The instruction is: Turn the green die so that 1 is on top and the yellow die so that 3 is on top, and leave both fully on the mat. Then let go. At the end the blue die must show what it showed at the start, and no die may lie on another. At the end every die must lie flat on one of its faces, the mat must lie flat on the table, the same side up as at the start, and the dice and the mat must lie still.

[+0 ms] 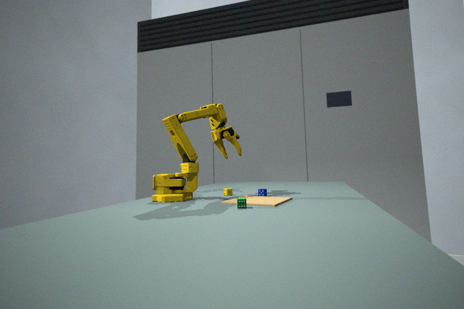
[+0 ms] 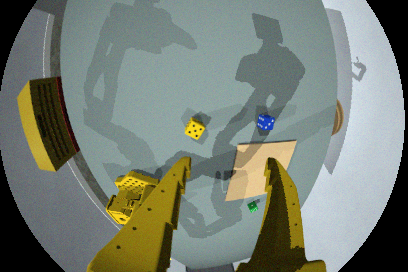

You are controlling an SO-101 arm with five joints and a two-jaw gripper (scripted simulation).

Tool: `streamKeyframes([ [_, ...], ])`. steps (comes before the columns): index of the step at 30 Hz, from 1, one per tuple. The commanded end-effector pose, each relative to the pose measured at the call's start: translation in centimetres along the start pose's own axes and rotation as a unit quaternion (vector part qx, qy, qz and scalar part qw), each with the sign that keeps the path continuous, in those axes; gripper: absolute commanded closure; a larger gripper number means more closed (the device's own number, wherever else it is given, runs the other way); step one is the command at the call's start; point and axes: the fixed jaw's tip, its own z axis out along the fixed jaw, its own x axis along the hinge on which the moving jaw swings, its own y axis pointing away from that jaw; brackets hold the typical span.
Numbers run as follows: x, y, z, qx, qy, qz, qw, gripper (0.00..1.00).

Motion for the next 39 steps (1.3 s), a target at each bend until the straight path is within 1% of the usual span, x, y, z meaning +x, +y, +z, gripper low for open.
streamKeyframes([
  [1,-0.6,0.0,-0.5,-0.001,-0.005,0.042,0.999,0.72],
  [8,-1.0,0.0,-0.1,-0.010,0.017,0.153,0.988,0.72],
  [15,-1.3,0.0,0.2,-0.013,0.034,0.228,0.973,0.72],
  [17,-1.3,0.0,0.2,-0.013,0.034,0.228,0.973,0.72],
  [26,-1.4,0.1,0.4,-0.014,0.043,0.269,0.962,0.72],
  [36,-1.4,0.1,0.4,-0.014,0.044,0.272,0.961,0.72],
  [39,-1.4,0.1,0.6,-0.015,0.052,0.272,0.961,0.72],
])
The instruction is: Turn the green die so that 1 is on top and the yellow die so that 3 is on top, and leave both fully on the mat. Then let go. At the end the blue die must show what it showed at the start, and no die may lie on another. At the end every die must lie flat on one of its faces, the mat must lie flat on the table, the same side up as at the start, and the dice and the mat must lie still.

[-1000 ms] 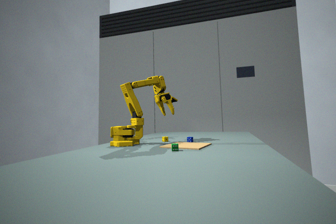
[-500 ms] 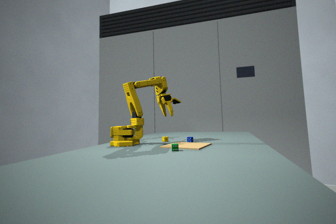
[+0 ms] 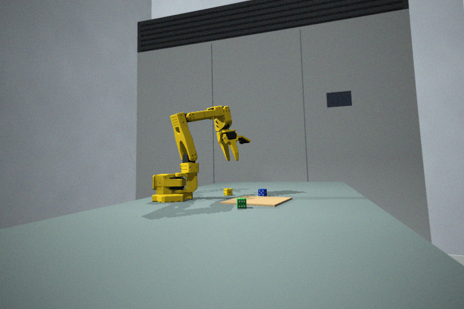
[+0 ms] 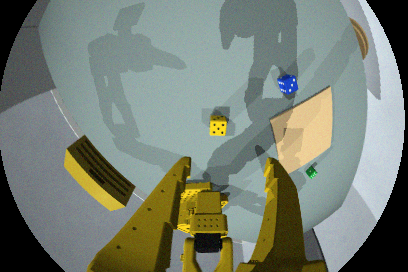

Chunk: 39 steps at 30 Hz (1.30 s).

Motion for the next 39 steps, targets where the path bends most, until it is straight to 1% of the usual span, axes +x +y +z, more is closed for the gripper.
streamKeyframes([
  [1,-0.3,0.2,-0.2,-0.002,-0.005,-0.001,1.000,0.72],
  [5,0.0,0.2,0.9,0.002,0.033,-0.001,0.999,0.72],
  [10,0.7,0.1,3.0,0.008,0.105,-0.001,0.994,0.72],
  [12,0.7,0.1,3.0,0.008,0.105,-0.001,0.994,0.72],
  [17,1.8,0.0,5.0,0.015,0.176,-0.001,0.984,0.72],
  [21,2.5,0.0,5.9,0.019,0.213,-0.001,0.977,0.72],
  [25,2.7,0.0,6.3,0.020,0.227,-0.001,0.974,0.72],
  [39,2.6,0.0,6.4,0.020,0.231,-0.001,0.973,0.72],
])
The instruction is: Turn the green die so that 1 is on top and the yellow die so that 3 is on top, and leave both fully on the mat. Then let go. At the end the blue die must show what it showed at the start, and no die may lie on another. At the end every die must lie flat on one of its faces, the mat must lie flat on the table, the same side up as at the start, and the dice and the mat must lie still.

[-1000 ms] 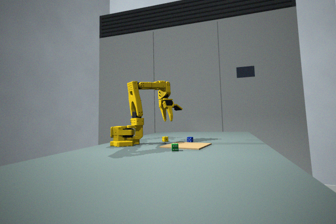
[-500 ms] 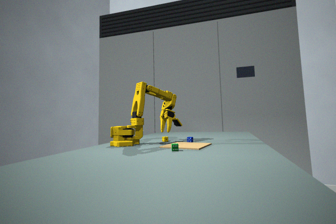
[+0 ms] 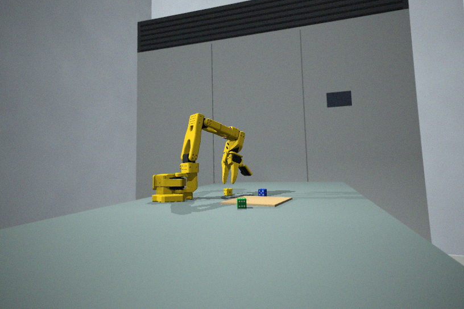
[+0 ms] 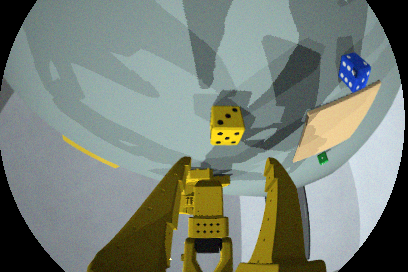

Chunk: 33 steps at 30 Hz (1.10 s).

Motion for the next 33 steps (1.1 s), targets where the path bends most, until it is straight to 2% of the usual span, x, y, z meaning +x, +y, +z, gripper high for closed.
streamKeyframes([
  [1,-0.2,0.2,-0.6,0.000,-0.015,0.000,1.000,0.72],
  [16,-0.2,0.2,-0.4,0.000,-0.009,-0.001,1.000,0.72],
  [33,-0.8,0.2,1.0,0.001,0.001,-0.001,1.000,0.72],
])
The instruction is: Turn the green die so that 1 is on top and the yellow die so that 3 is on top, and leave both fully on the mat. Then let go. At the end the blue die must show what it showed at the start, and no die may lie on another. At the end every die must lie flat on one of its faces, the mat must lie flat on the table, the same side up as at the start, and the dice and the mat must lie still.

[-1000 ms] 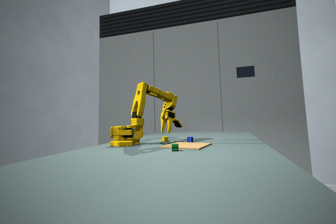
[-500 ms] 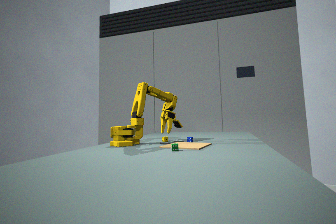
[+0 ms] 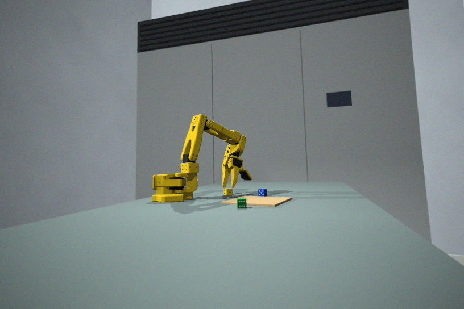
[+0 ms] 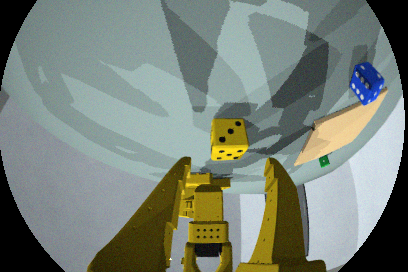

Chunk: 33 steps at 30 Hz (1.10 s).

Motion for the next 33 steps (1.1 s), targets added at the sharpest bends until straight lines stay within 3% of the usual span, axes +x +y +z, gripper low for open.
streamKeyframes([
  [1,-0.5,0.2,-0.1,0.000,-0.016,-0.001,1.000,0.72],
  [16,-0.8,0.3,1.0,0.001,-0.008,-0.001,1.000,0.72],
  [33,-0.9,0.2,1.1,0.000,-0.007,-0.001,1.000,0.73],
])
